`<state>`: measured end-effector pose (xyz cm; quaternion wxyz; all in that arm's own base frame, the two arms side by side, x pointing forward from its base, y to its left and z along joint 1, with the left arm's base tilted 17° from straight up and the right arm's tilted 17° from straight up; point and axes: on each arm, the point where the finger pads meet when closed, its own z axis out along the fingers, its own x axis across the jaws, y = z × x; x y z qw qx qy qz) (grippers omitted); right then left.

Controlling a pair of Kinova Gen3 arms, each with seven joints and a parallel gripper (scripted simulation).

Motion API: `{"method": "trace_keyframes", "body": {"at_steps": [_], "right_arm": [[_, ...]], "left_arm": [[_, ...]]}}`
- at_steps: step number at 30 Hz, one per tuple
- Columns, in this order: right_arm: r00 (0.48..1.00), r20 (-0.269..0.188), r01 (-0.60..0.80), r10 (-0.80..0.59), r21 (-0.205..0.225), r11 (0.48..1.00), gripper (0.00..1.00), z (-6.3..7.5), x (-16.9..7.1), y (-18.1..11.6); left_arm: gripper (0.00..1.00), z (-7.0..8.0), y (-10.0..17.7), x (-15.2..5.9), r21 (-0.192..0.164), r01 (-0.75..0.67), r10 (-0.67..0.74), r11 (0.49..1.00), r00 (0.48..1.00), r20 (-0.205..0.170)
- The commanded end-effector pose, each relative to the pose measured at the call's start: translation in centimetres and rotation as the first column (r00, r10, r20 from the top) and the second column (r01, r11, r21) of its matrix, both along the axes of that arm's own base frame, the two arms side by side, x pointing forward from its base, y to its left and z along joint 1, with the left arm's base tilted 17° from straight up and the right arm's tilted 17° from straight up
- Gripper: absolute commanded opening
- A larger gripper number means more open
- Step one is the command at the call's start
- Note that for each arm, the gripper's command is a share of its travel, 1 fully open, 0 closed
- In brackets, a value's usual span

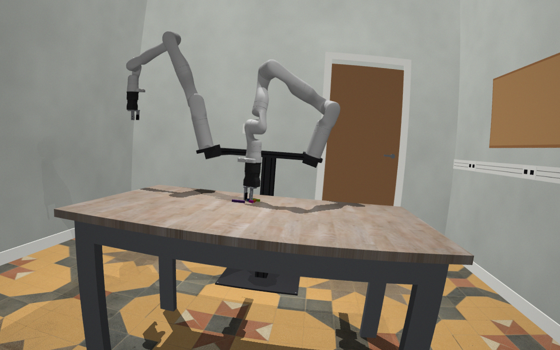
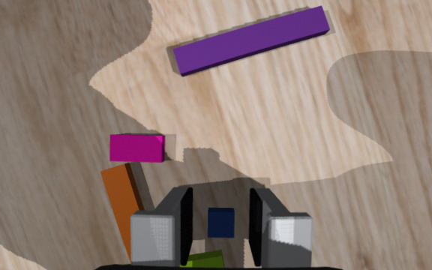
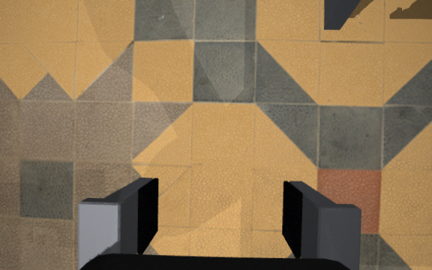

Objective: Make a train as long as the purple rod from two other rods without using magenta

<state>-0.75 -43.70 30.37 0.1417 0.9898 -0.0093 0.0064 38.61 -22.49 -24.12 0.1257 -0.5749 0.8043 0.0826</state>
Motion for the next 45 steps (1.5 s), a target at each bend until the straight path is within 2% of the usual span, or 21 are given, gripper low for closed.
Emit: {"method": "trace_keyframes", "body": {"at_steps": [1,30,31,45], "right_arm": [[1.000,0.000,0.000,0.000,-0.002,1.000,1.00,0.07,-0.01,-0.02],[1.000,0.000,0.000,0.000,-0.002,1.000,1.00,0.07,-0.01,-0.02],[1.000,0.000,0.000,0.000,-0.002,1.000,1.00,0.07,-0.01,-0.02],[1.000,0.000,0.000,0.000,-0.002,1.000,1.00,0.07,-0.01,-0.02]], "left_arm": [[0.54,0.06,-0.08,0.04,-0.001,0.000,0.000,1.000,1.000,0.001],[0.54,0.06,-0.08,0.04,-0.001,0.000,0.000,1.000,1.000,0.001],[0.24,0.06,-0.08,0.04,-0.001,0.000,0.000,1.000,1.000,0.001],[0.24,0.06,-0.08,0.04,-0.001,0.000,0.000,1.000,1.000,0.001]]}}
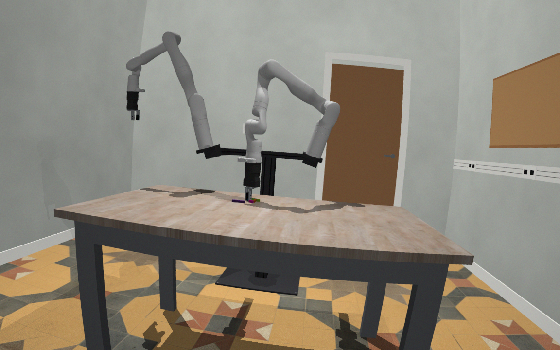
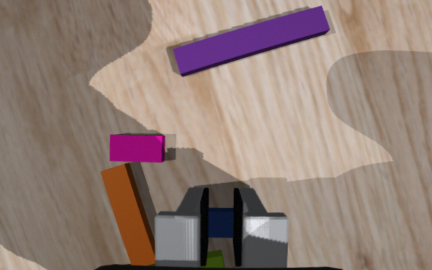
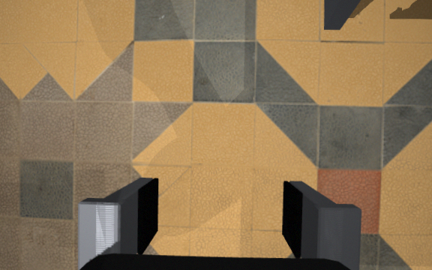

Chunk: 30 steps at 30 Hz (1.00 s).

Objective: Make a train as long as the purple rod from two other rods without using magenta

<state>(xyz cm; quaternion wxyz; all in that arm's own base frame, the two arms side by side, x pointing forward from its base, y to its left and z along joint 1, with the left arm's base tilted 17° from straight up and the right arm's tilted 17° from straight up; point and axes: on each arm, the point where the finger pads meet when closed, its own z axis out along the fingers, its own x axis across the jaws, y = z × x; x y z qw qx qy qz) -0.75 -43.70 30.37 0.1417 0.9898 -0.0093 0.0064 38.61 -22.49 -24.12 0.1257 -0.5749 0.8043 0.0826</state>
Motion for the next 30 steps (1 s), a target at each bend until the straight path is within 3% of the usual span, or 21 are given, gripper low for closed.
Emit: {"method": "trace_keyframes", "body": {"at_steps": [1,21,30], "right_arm": [[1.000,0.000,0.000,0.000,-0.002,1.000,1.00,0.1,0.0,0.0],[1.000,0.000,0.000,0.000,-0.002,1.000,1.00,0.1,0.0,0.0],[1.000,0.000,0.000,0.000,-0.002,1.000,1.00,0.1,0.0,0.0]], "left_arm": [[0.24,0.1,-0.1,0.0,-0.001,0.000,0.000,1.000,1.000,0.001],[0.24,0.1,-0.1,0.0,-0.001,0.000,0.000,1.000,1.000,0.001],[0.24,2.7,-0.9,-0.3,-0.001,0.000,0.000,1.000,1.000,0.001]]}}
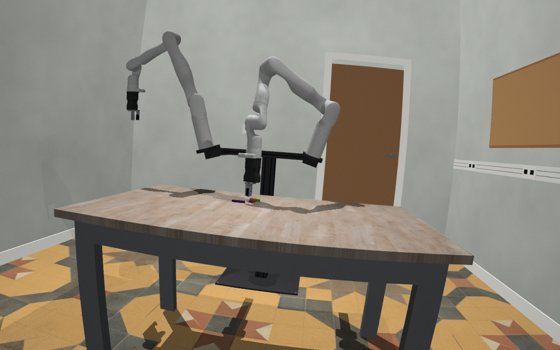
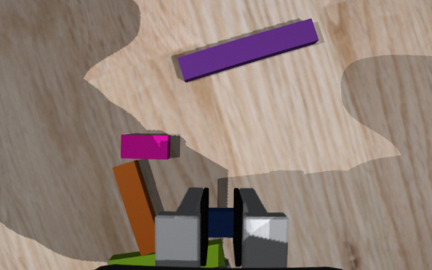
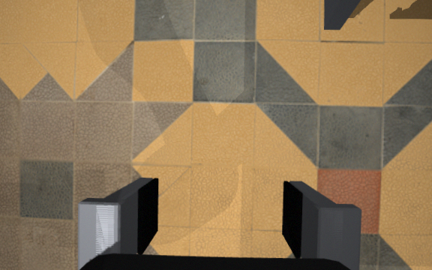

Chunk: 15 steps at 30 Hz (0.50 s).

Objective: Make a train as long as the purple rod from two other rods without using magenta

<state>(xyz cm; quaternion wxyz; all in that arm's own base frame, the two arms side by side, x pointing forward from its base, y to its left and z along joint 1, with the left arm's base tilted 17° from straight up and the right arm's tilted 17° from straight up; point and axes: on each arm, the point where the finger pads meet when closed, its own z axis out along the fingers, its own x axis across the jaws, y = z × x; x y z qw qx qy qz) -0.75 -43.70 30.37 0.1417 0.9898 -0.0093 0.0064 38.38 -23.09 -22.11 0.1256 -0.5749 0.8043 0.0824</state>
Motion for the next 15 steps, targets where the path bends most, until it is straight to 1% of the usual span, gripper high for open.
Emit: {"method": "trace_keyframes", "body": {"at_steps": [1,5,8,11,15], "right_arm": [[1.000,0.000,0.000,0.000,-0.002,1.000,1.00,0.1,0.0,0.0],[1.000,0.000,0.000,0.000,-0.002,1.000,1.00,0.1,0.0,0.0],[1.000,0.000,0.000,0.000,-0.002,1.000,1.00,0.1,0.0,0.0],[1.000,0.000,0.000,0.000,-0.002,1.000,1.00,0.1,0.0,0.0],[1.000,0.000,0.000,0.000,-0.002,1.000,1.00,0.1,0.0,0.0]], "left_arm": [[0.24,1.4,-0.5,-0.1,-0.001,0.000,0.000,1.000,1.000,0.001],[0.24,4.4,-1.3,-0.5,-0.001,0.000,0.000,1.000,1.000,0.001],[0.24,6.2,-1.9,-0.7,-0.001,0.000,0.000,1.000,1.000,0.001],[0.24,7.3,-2.2,-0.8,-0.001,0.000,0.000,1.000,1.000,0.001],[0.24,7.6,-2.2,-0.8,-0.001,0.000,0.000,1.000,1.000,0.001]]}}
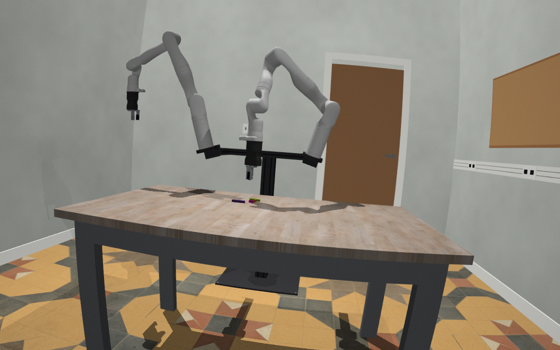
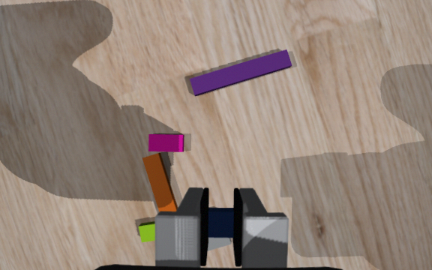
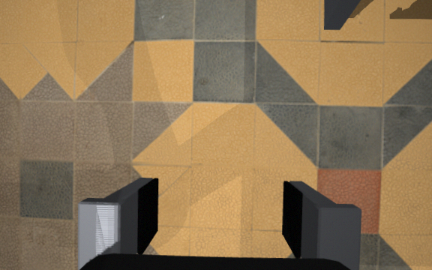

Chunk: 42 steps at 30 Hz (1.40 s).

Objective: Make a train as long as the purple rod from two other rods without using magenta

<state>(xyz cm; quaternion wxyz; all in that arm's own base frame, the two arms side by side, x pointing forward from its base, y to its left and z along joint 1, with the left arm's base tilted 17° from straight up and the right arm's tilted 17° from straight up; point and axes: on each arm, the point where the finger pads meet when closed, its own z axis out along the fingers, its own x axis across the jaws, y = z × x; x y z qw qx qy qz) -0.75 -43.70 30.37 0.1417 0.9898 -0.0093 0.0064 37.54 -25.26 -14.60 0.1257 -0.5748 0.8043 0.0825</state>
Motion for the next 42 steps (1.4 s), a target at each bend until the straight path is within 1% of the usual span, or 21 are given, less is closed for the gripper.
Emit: {"method": "trace_keyframes", "body": {"at_steps": [1,9,11,13,15,16,18,20,23,25,42], "right_arm": [[1.000,0.000,0.000,0.000,-0.002,1.000,1.00,0.1,0.0,0.0],[1.000,0.000,0.000,0.000,-0.002,1.000,1.00,0.1,0.0,0.0],[1.000,0.000,0.000,0.000,-0.002,1.000,1.00,0.1,0.0,0.0],[1.000,0.000,0.000,0.000,-0.002,1.000,1.00,0.1,0.0,0.0],[1.000,0.000,0.000,0.000,-0.002,1.000,1.00,0.1,0.0,0.0],[1.000,0.000,0.000,0.000,-0.002,1.000,1.00,0.1,0.0,0.0],[1.000,0.000,0.000,0.000,-0.002,1.000,1.00,0.1,0.0,0.0],[1.000,0.000,0.000,0.000,-0.002,1.000,1.00,0.1,0.0,0.0],[1.000,0.000,0.000,0.000,-0.002,1.000,1.00,0.1,0.0,0.0],[1.000,0.000,0.000,0.000,-0.002,1.000,1.00,0.1,0.0,0.0],[1.000,0.000,0.000,0.000,-0.002,1.000,1.00,0.1,0.0,0.0]], "left_arm": [[0.24,0.1,-0.1,0.0,-0.001,0.000,0.000,1.000,1.000,0.001],[0.24,0.1,0.0,0.0,-0.001,-0.001,0.001,1.000,1.000,0.001],[0.24,0.3,0.7,0.1,-0.008,-0.026,0.026,1.000,1.000,0.007],[0.24,0.8,2.7,0.4,-0.023,-0.094,0.094,0.995,0.995,0.024],[0.24,1.6,5.7,0.5,-0.043,-0.190,0.192,0.981,0.980,0.048],[0.24,1.9,6.6,0.5,-0.048,-0.216,0.219,0.975,0.974,0.055],[0.24,1.9,6.6,0.5,-0.048,-0.216,0.219,0.975,0.974,0.055],[0.24,2.9,10.0,0.2,-0.064,-0.317,0.321,0.946,0.943,0.082],[0.24,3.8,12.8,-0.2,-0.074,-0.394,0.400,0.916,0.910,0.105],[0.24,4.2,13.9,-0.5,-0.077,-0.423,0.429,0.903,0.896,0.114],[0.24,4.1,14.0,-0.5,-0.077,-0.426,0.433,0.901,0.894,0.115]]}}
